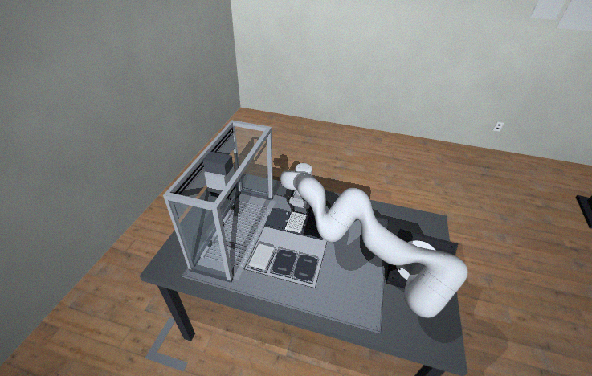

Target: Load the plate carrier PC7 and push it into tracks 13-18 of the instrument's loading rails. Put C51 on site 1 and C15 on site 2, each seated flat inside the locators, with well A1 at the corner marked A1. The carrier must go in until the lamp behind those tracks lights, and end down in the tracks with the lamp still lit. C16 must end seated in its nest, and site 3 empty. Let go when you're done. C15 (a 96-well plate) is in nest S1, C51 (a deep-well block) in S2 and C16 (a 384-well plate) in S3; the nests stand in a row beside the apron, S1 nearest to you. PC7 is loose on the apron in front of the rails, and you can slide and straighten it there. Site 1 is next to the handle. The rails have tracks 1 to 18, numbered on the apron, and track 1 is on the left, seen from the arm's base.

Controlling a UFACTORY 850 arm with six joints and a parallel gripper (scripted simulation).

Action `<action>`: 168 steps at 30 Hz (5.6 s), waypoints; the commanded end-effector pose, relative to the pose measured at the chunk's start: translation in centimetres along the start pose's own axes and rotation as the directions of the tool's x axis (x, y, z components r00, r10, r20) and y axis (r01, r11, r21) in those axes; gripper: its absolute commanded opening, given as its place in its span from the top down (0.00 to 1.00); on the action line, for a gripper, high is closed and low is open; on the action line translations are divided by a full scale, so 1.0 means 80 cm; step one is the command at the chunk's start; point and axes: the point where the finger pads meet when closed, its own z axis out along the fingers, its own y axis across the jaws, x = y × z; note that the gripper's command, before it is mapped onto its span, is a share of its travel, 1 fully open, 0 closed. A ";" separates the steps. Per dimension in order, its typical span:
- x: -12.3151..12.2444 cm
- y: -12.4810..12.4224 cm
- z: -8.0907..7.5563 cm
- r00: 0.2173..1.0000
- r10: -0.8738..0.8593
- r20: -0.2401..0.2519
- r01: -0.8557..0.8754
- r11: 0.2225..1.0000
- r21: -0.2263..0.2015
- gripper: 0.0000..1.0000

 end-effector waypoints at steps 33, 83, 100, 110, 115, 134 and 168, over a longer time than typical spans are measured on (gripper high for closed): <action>-0.028 0.001 -0.002 1.000 -0.001 0.001 0.001 1.000 -0.002 0.00; -0.051 0.001 -0.018 1.000 -0.001 0.001 0.001 1.000 -0.002 0.00; -0.051 0.001 -0.050 1.000 -0.001 0.001 0.001 1.000 -0.002 0.00; -0.051 0.001 -0.066 1.000 -0.001 0.002 0.001 1.000 -0.002 0.00; -0.051 0.001 -0.077 1.000 -0.001 0.001 0.001 1.000 -0.002 0.00; -0.051 0.001 -0.112 1.000 -0.001 0.002 0.001 1.000 -0.002 0.00; -0.034 -0.025 -0.145 0.986 0.165 0.001 -0.165 0.986 -0.002 0.18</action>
